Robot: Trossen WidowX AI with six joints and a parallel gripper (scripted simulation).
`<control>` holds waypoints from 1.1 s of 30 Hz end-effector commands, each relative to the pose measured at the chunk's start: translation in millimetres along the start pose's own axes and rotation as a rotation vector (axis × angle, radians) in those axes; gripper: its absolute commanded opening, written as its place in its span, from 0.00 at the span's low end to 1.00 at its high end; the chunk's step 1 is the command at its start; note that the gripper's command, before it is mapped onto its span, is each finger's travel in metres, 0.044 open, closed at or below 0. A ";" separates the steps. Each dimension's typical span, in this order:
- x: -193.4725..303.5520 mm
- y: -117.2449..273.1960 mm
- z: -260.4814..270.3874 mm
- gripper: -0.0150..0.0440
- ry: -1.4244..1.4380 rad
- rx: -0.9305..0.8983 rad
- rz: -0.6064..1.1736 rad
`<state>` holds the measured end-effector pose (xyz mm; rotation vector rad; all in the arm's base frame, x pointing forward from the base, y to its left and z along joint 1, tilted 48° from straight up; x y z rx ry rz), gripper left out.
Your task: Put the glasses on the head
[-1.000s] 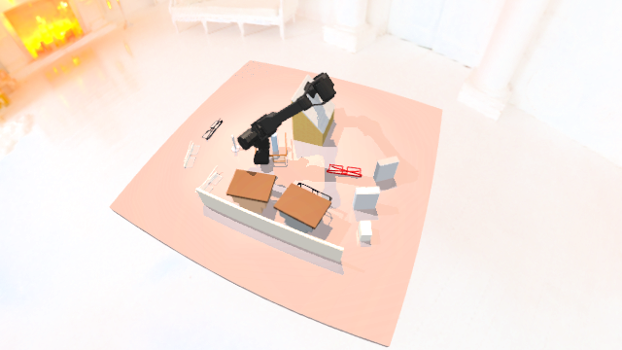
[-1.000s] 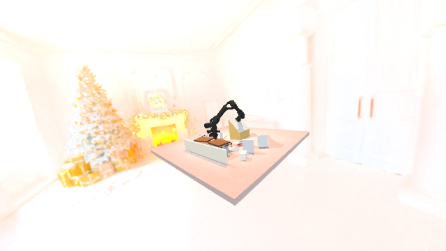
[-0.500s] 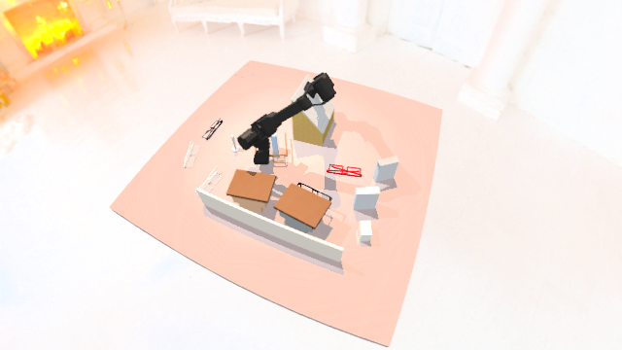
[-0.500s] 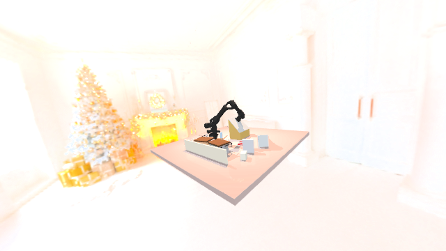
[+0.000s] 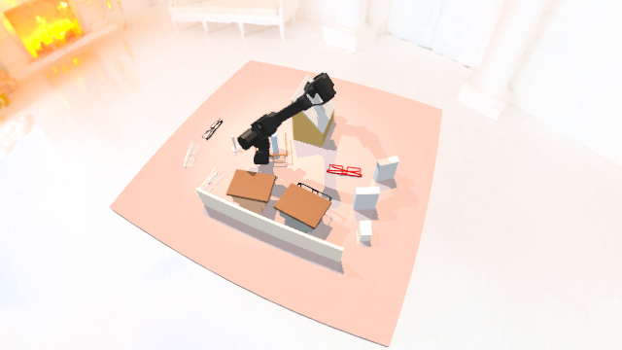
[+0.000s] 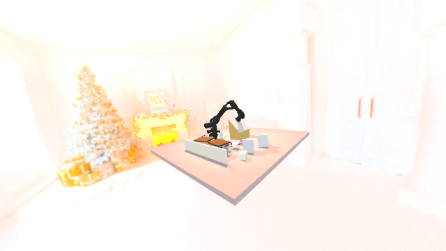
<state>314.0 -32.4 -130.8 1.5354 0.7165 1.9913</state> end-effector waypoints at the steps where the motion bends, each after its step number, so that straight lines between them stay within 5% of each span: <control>1: 0.0 -0.2 0.0 0.34 0.000 0.000 0.000; 4: 0.0 -0.2 0.0 0.44 0.000 0.000 0.000; 33: 1.4 7.2 -14.3 0.44 -0.002 0.009 0.012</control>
Point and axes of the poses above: the point midway between the two fingers, 35 mm back from their tips, its own y axis back along the fingers, its own z axis across the jaws, x = y × z, the point moved 6 cm from there along y, back along the fingers, and after that the axes turned 5 degrees about -y, right-handed, at the moved point
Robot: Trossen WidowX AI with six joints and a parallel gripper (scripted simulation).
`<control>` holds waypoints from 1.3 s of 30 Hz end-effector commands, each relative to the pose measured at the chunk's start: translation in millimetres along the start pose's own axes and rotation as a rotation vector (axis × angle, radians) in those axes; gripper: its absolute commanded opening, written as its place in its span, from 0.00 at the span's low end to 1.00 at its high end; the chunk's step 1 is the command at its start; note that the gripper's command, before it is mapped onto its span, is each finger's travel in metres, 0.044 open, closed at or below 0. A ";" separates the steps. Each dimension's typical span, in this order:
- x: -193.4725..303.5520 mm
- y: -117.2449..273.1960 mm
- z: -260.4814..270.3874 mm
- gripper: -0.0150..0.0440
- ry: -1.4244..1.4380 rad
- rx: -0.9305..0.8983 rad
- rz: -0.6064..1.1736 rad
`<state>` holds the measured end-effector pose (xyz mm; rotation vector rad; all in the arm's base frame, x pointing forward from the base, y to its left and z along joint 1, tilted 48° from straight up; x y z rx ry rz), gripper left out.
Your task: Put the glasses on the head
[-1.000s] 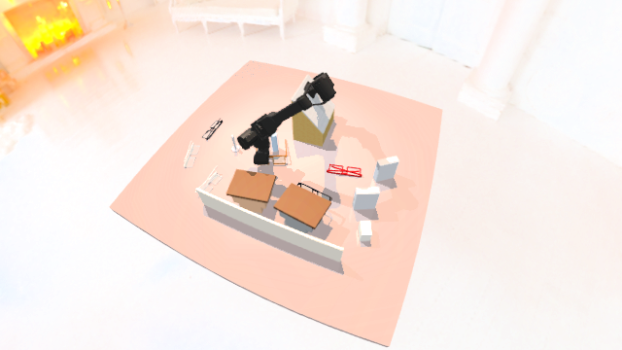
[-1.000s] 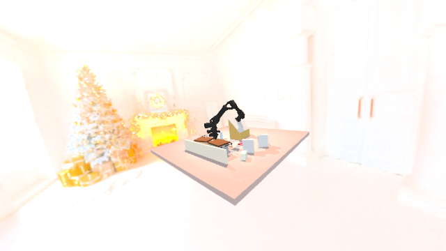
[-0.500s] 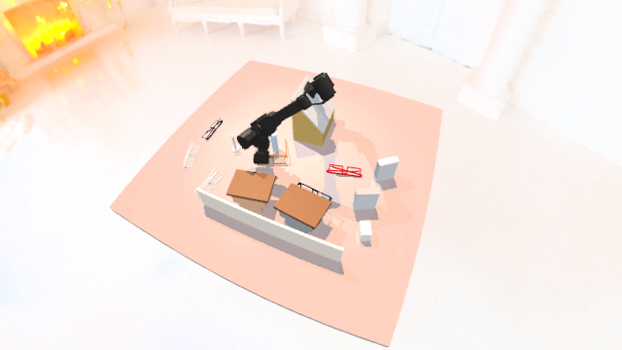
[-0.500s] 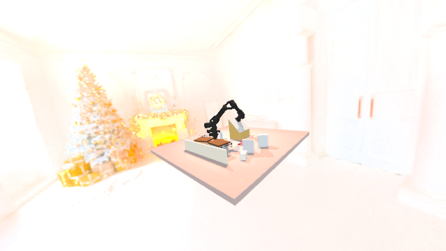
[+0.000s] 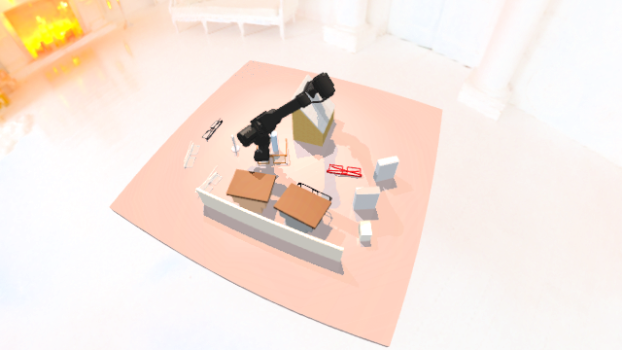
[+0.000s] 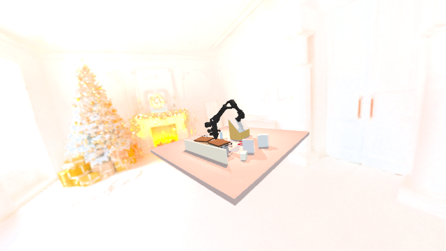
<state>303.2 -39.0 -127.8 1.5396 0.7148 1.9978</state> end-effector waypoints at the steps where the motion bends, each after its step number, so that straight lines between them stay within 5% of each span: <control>1: 1.3 -0.5 -3.9 0.44 -0.004 0.007 0.005; 13: 1.8 48.0 8.8 0.44 -0.003 0.007 0.002; 17: 1.5 43.2 6.8 0.59 -0.009 0.000 0.002; 39: 1.5 46.1 -0.2 0.49 -0.005 0.007 0.002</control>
Point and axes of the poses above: the point midway between the two fingers, 35 mm back from their tips, its own y axis back along the fingers, its own z axis across the jaws, x = y × z, the point moved 6 cm from there along y, back along the fingers, and after that the axes turned 5 degrees about -y, right-handed, at the moved point
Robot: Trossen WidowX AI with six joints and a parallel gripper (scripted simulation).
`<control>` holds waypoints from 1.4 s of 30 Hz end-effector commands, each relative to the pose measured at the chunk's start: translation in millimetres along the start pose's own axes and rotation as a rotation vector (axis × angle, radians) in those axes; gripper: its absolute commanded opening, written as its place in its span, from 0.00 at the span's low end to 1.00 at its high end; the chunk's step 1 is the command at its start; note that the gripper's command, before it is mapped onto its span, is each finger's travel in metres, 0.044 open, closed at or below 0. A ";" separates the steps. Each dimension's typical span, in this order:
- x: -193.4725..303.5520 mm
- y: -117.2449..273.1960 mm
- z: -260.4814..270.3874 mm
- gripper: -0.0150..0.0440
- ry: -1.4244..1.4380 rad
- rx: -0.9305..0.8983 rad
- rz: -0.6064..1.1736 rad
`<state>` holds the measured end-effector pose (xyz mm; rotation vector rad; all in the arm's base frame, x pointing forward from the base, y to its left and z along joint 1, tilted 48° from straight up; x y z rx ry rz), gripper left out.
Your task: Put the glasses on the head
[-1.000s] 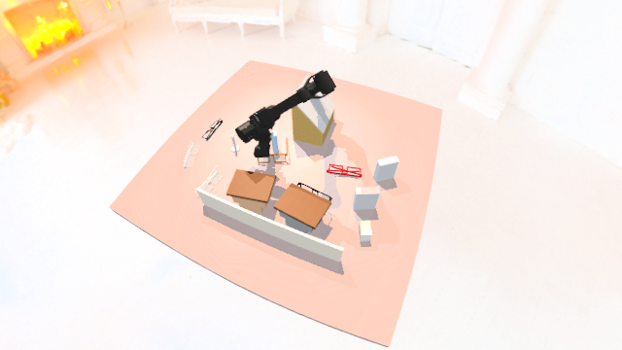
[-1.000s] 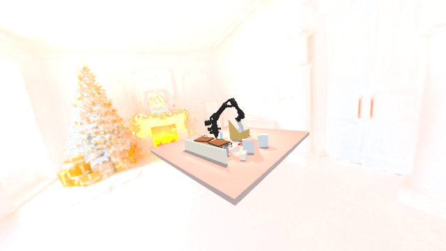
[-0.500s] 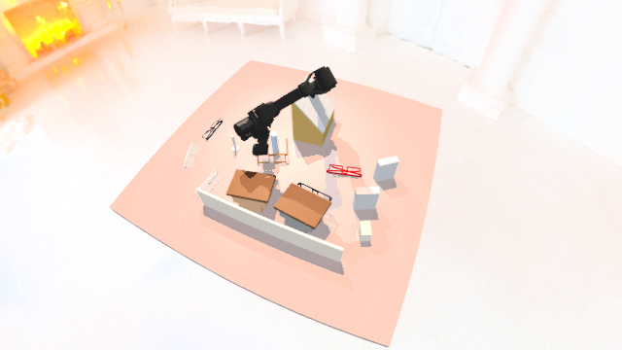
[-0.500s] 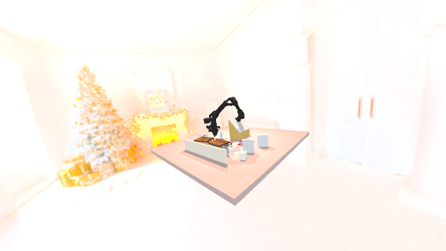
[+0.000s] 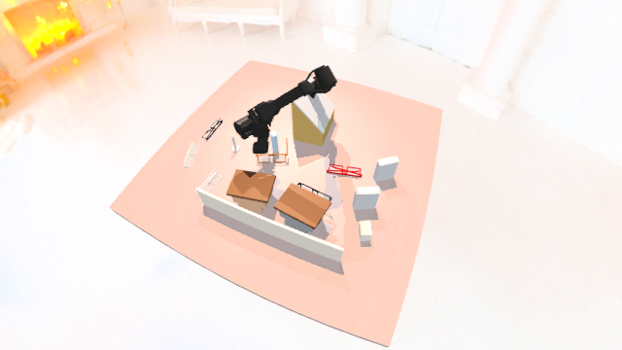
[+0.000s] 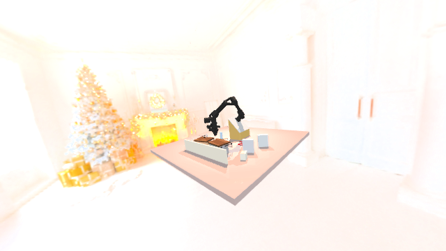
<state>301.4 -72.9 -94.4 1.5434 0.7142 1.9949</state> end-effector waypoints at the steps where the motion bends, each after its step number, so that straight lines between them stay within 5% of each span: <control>1: 0.6 -2.2 -2.3 0.49 -0.001 0.006 0.001; 42: 1.6 -61.3 -3.1 0.49 -0.002 0.006 0.005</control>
Point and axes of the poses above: the point midway between the two fingers, 35 mm back from their tips, its own y axis back along the fingers, its own z axis across the jaws, x = y × z, the point moved 6 cm from there along y, back along the fingers, and after that the axes turned 5 degrees about -y, right-handed, at the moved point
